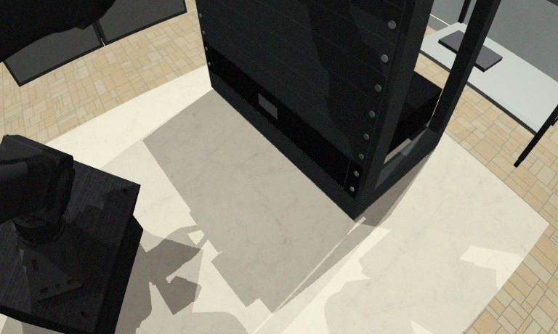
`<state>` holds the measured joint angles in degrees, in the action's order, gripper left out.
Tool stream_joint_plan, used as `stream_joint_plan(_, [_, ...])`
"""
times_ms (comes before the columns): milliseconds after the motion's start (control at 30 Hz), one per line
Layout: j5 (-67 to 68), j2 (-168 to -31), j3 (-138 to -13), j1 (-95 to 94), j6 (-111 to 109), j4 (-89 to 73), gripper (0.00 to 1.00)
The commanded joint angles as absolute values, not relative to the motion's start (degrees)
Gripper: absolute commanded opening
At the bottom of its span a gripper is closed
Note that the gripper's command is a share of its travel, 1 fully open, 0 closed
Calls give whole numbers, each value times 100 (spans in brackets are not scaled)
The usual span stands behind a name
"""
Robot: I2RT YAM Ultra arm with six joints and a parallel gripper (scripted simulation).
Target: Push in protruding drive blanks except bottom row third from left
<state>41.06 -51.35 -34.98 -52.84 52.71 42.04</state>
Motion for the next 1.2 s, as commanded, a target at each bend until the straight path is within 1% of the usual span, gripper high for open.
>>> stream_joint_plan(0, [3859,-5301,-3786,-5191,5264,4056,0])
stream_joint_plan(1000, [3869,-5292,-3778,-5203,5240,4061,0])
stream_joint_plan(1167, [4003,-4943,-3646,-5466,5131,4103,0])
